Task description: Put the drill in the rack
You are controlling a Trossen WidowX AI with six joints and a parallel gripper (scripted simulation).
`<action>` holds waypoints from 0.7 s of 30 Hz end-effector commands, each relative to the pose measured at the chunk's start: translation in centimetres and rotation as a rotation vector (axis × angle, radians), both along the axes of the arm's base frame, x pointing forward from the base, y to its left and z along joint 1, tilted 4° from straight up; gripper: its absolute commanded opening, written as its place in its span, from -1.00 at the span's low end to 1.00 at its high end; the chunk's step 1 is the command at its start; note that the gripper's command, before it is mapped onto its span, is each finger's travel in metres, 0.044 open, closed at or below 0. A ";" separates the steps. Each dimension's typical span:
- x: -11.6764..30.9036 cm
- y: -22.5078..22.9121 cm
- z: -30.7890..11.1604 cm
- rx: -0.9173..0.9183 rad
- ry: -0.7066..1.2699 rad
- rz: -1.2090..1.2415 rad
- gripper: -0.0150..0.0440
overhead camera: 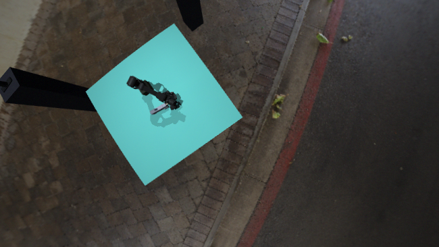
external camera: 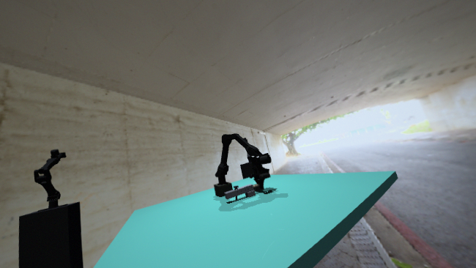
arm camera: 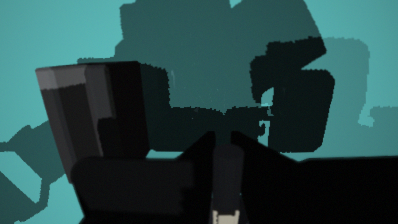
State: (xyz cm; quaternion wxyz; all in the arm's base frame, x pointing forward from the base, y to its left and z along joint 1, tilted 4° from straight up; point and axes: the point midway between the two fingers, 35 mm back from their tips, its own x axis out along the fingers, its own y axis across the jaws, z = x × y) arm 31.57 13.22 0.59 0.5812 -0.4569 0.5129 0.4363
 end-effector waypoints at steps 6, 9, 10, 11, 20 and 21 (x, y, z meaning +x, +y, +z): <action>0.0 -0.1 0.0 0.000 0.000 0.000 0.40; -0.1 -0.2 -0.1 -0.001 0.000 0.000 0.67; -0.1 -0.2 -0.1 -0.002 -0.001 -0.001 0.75; -0.1 -0.3 -0.1 -0.002 -0.001 -0.001 0.84; -0.2 -0.8 -0.4 -0.004 -0.002 -0.002 1.00; -0.2 -0.8 -0.4 -0.004 -0.002 -0.002 1.00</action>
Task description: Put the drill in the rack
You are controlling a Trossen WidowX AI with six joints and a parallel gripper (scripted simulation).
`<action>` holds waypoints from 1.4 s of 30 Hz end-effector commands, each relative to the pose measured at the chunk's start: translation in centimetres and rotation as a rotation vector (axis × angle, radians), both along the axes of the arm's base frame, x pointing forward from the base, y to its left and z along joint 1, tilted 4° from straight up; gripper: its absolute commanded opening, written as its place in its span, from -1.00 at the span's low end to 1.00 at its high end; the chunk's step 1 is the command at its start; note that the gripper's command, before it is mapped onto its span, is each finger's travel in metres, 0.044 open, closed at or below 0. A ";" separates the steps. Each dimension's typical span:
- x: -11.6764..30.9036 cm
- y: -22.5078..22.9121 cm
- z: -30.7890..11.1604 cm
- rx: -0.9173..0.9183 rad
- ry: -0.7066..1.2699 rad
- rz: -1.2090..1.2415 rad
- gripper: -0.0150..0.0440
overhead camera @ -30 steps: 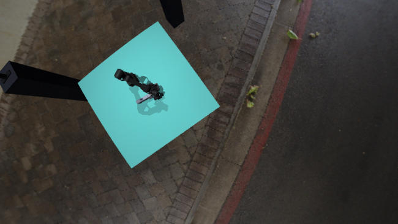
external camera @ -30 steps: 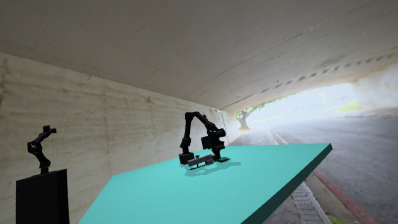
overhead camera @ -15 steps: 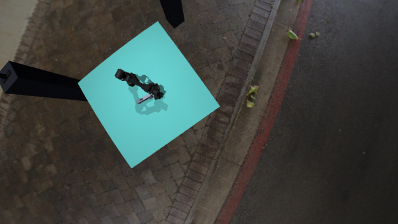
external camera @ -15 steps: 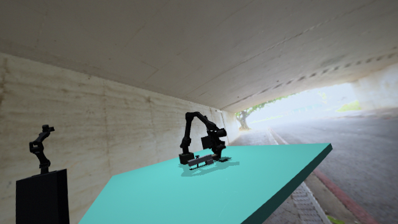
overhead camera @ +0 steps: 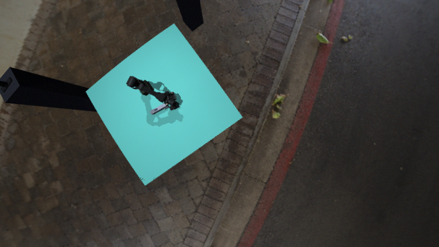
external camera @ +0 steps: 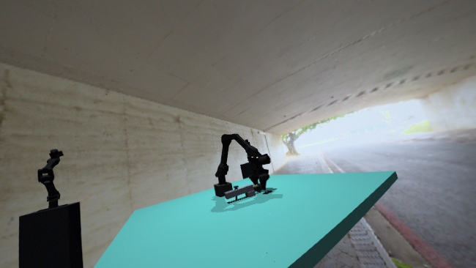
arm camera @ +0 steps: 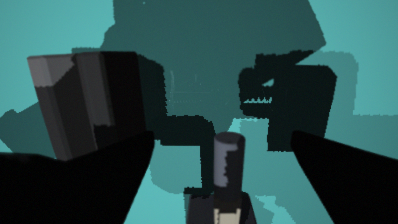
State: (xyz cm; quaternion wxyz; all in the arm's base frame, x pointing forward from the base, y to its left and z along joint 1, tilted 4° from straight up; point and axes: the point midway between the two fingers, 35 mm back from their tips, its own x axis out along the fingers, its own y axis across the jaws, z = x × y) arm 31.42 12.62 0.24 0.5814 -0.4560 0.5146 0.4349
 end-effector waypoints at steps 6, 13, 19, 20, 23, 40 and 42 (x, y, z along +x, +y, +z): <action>0.0 -0.5 -0.2 -0.002 -0.003 0.002 1.00; -0.1 -0.8 -0.3 -0.003 -0.003 0.002 1.00; -0.1 -1.0 -0.4 -0.003 -0.003 0.002 1.00; -0.1 -1.1 -0.4 -0.003 -0.003 0.002 1.00; 0.0 -0.9 -0.4 -0.001 -0.004 -0.001 0.91; 0.0 -0.9 -0.4 -0.001 -0.004 -0.001 -0.47; 0.0 -0.9 -0.4 -0.001 -0.004 -0.001 -0.49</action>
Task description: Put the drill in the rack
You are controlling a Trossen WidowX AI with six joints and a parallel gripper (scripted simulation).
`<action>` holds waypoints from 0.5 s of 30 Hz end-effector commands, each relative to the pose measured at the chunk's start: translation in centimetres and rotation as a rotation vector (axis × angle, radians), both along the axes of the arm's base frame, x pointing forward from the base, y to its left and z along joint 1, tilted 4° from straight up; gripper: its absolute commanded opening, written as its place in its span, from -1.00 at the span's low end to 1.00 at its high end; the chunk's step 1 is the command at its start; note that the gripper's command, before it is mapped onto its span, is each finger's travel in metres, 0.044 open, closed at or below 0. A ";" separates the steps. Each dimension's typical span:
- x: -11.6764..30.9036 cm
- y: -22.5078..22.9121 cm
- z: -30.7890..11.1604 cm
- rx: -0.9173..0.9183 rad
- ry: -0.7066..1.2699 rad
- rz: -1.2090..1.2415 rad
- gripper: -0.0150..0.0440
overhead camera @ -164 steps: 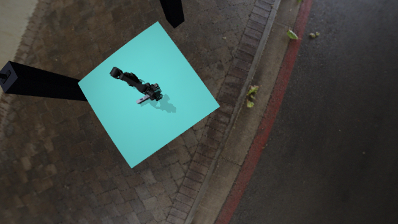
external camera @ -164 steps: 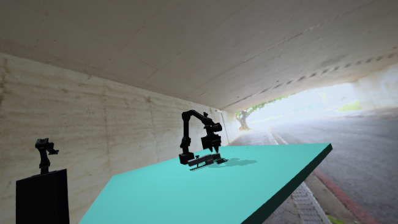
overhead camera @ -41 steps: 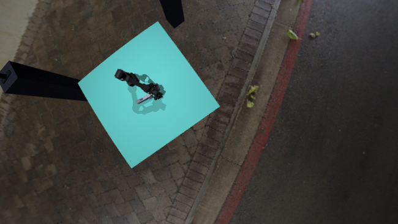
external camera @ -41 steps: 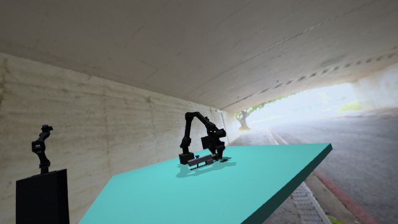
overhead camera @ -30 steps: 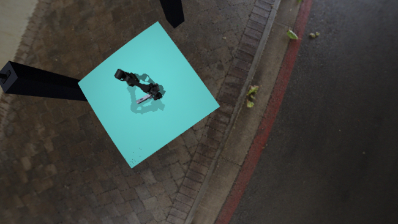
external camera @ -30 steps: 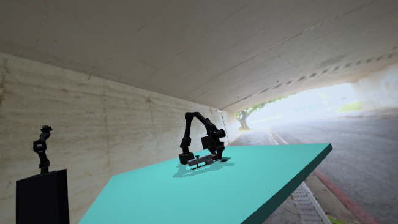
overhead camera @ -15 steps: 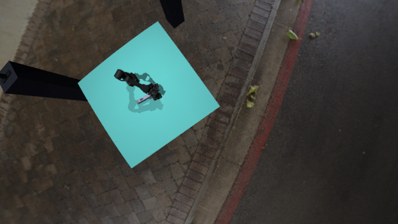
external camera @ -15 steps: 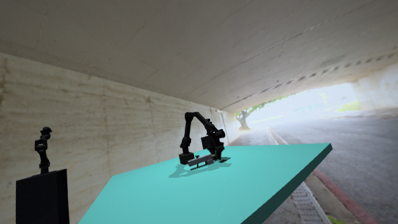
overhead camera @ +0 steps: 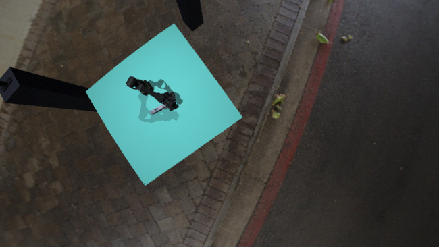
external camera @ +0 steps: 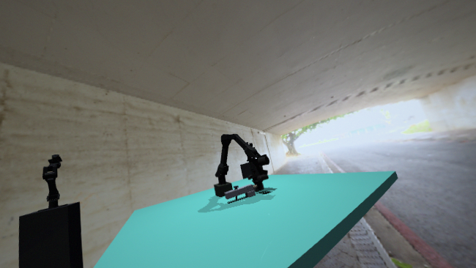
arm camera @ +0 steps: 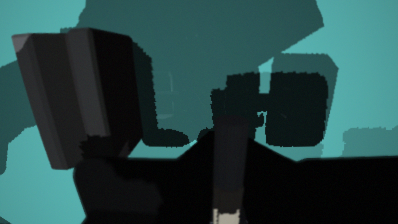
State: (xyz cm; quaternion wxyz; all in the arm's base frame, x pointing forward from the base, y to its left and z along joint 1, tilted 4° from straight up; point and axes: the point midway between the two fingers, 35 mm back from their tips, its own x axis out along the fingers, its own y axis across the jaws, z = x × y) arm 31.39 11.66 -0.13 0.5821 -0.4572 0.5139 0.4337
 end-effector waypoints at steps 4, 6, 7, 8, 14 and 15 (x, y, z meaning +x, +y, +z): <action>0.0 0.0 0.1 -0.001 0.000 0.001 -0.49; -0.1 0.0 0.2 -0.001 0.001 0.002 -0.49; -0.1 0.0 0.2 -0.001 0.001 0.002 -0.49; -0.1 0.0 0.2 -0.001 0.001 0.002 -0.49; -0.1 0.0 0.2 -0.001 0.001 0.002 -0.49; -0.1 0.0 0.2 -0.001 0.001 0.002 -0.49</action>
